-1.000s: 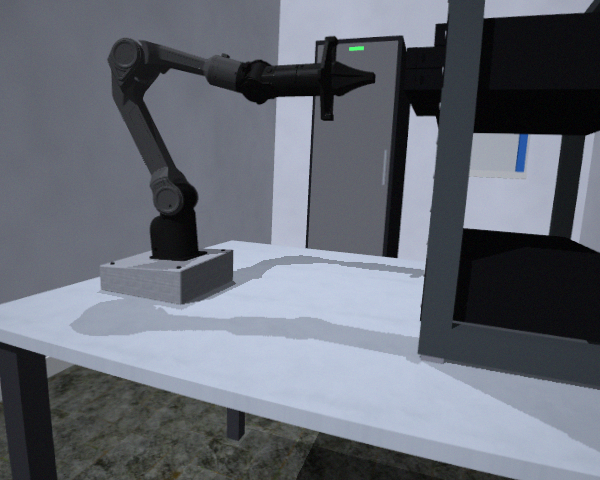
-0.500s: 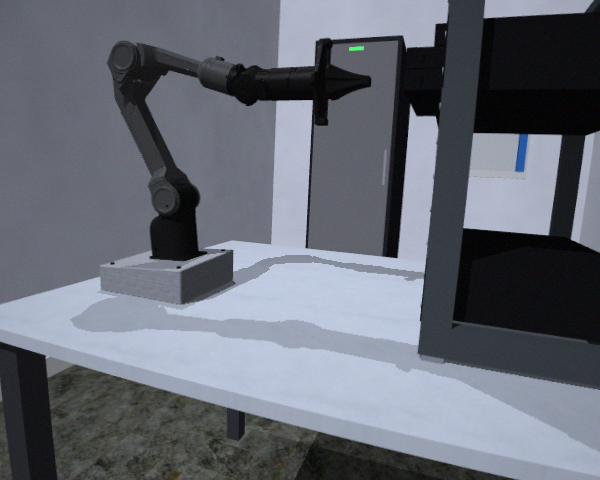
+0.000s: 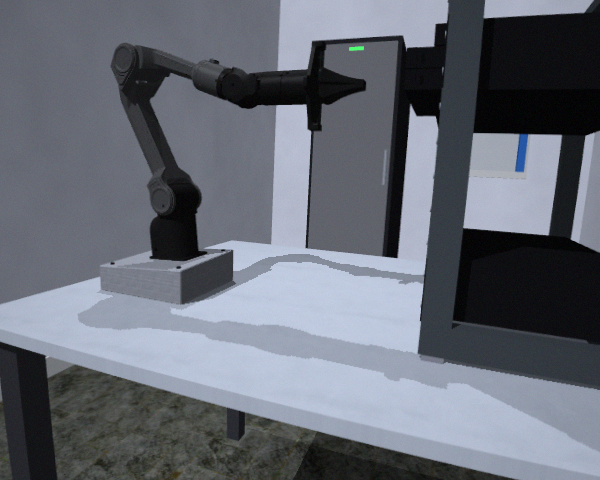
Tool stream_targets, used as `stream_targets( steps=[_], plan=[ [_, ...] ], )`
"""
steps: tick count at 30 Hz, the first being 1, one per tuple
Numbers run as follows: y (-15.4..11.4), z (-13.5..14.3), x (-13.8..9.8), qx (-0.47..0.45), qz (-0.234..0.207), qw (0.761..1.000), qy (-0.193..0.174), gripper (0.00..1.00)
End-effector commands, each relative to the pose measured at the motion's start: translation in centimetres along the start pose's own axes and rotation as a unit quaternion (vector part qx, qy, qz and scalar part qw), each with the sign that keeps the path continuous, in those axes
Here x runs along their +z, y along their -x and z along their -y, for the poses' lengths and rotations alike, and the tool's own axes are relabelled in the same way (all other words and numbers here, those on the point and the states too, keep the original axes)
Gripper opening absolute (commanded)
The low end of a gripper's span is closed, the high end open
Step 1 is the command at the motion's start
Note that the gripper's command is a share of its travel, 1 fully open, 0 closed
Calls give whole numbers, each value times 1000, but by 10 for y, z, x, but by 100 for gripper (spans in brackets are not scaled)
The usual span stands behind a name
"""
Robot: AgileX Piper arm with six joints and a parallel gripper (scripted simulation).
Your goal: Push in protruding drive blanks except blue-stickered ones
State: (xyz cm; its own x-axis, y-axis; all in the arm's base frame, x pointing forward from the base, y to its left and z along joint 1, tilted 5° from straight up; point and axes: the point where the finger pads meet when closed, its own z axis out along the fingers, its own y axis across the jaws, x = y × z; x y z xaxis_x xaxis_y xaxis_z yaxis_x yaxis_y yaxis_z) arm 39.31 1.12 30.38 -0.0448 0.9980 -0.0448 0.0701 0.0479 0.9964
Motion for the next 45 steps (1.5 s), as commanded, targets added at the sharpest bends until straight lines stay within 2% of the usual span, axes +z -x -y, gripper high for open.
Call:
stream_targets(
  steps=[1,16,35,42,45],
  plan=[
    [1,0,0,1,-4,1000,1,0],
    [27,12,-1,1,-4,1000,1,0],
    [33,15,3,1,-4,1000,1,0],
    [32,15,56,1,-4,1000,1,0],
    [32,15,65,1,-4,1000,1,0]
  ],
)
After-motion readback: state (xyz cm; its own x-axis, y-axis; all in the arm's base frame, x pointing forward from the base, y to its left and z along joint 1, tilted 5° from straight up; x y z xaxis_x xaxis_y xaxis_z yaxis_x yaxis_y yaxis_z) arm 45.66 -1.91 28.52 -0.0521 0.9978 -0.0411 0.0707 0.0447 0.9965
